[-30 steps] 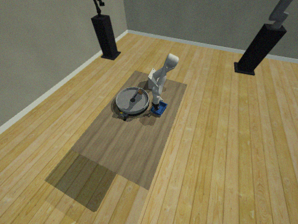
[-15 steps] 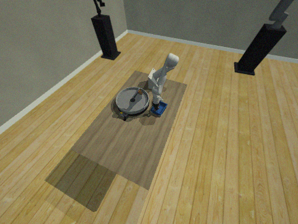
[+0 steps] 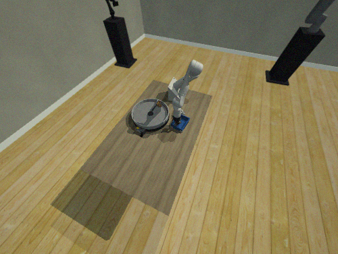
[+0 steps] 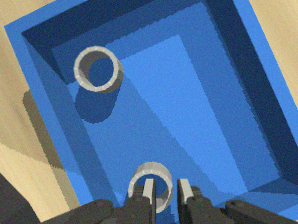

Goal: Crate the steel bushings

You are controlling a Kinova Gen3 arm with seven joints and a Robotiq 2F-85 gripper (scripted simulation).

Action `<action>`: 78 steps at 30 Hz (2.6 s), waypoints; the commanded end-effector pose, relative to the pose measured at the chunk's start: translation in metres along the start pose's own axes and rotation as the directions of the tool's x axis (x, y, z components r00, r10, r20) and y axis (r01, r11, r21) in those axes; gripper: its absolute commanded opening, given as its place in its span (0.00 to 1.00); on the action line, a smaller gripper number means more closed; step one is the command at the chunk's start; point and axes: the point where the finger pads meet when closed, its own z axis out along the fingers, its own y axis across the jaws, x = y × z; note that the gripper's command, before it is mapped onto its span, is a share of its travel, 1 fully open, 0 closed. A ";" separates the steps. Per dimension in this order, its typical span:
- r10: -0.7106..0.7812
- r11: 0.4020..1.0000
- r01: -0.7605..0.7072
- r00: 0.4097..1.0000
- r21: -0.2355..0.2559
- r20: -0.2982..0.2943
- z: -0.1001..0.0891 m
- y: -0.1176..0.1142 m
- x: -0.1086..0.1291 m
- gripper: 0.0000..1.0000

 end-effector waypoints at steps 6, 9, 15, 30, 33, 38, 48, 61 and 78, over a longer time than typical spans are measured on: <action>0.000 1.000 0.000 1.000 -0.001 0.004 -0.005 0.001 -0.001 0.16; 0.000 1.000 0.000 1.000 -0.001 0.004 -0.005 0.001 -0.001 0.16; 0.000 1.000 0.000 1.000 -0.001 0.004 -0.016 0.001 -0.001 0.16; 0.000 1.000 0.000 1.000 -0.001 0.004 -0.059 0.001 -0.001 0.16; 0.000 1.000 0.000 1.000 -0.001 0.003 -0.081 0.000 -0.001 0.16; 0.000 1.000 0.000 1.000 -0.001 0.003 -0.113 0.000 -0.001 0.16; 0.000 1.000 0.000 1.000 -0.001 0.003 -0.113 0.000 -0.001 0.16; 0.000 1.000 0.000 1.000 -0.001 0.002 -0.113 0.000 0.000 0.16; 0.000 1.000 0.000 1.000 -0.001 0.002 -0.113 0.000 0.000 0.16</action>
